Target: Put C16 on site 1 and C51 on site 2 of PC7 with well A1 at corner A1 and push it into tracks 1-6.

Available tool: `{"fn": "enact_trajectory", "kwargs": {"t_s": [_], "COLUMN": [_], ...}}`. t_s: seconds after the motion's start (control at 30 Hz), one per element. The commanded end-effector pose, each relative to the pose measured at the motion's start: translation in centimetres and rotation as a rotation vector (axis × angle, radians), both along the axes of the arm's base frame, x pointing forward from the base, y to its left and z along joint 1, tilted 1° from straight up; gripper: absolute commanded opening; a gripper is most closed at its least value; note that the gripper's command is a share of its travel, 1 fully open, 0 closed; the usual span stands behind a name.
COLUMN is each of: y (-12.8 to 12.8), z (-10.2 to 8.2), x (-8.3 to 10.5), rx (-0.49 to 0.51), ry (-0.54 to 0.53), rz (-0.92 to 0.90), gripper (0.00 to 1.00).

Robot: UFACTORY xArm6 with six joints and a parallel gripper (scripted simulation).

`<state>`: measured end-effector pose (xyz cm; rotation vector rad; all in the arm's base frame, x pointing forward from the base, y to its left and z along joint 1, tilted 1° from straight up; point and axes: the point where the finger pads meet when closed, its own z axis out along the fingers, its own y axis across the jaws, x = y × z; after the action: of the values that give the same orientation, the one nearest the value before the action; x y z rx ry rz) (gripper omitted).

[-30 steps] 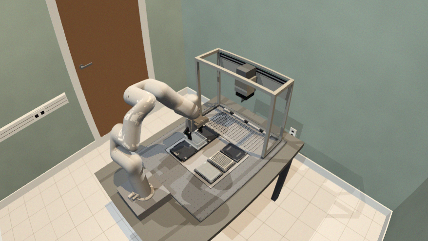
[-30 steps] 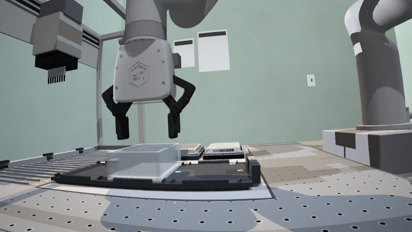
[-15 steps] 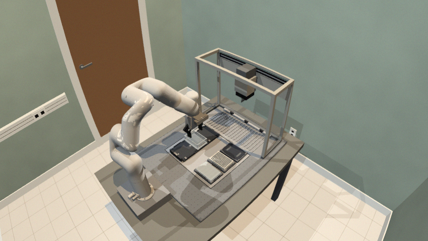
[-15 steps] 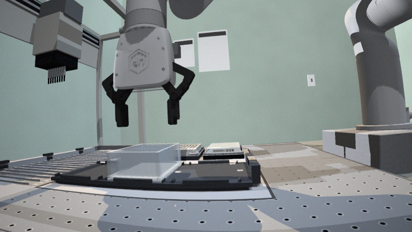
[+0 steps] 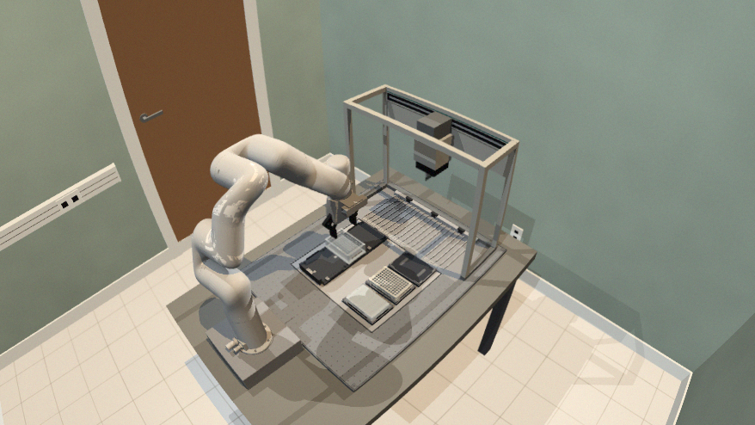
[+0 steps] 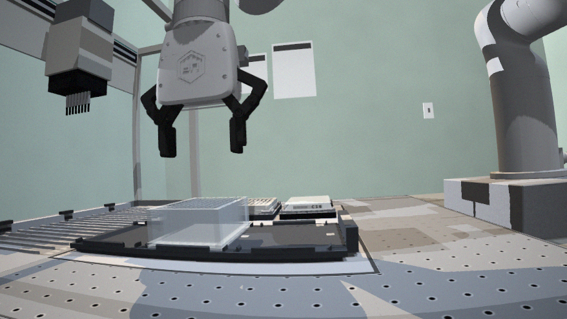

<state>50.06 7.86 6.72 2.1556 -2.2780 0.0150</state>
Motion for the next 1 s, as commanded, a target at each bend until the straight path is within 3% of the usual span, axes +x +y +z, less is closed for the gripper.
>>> {"fn": "enact_trajectory", "kwargs": {"t_s": [0.0,0.97], "y": [0.0,0.1], "z": [0.8,5.0], "x": [0.1,0.1], "rx": [0.001,0.001], "ry": [-0.004,-0.004], "rz": [0.000,0.000], "gripper": [1.00,1.00]}}
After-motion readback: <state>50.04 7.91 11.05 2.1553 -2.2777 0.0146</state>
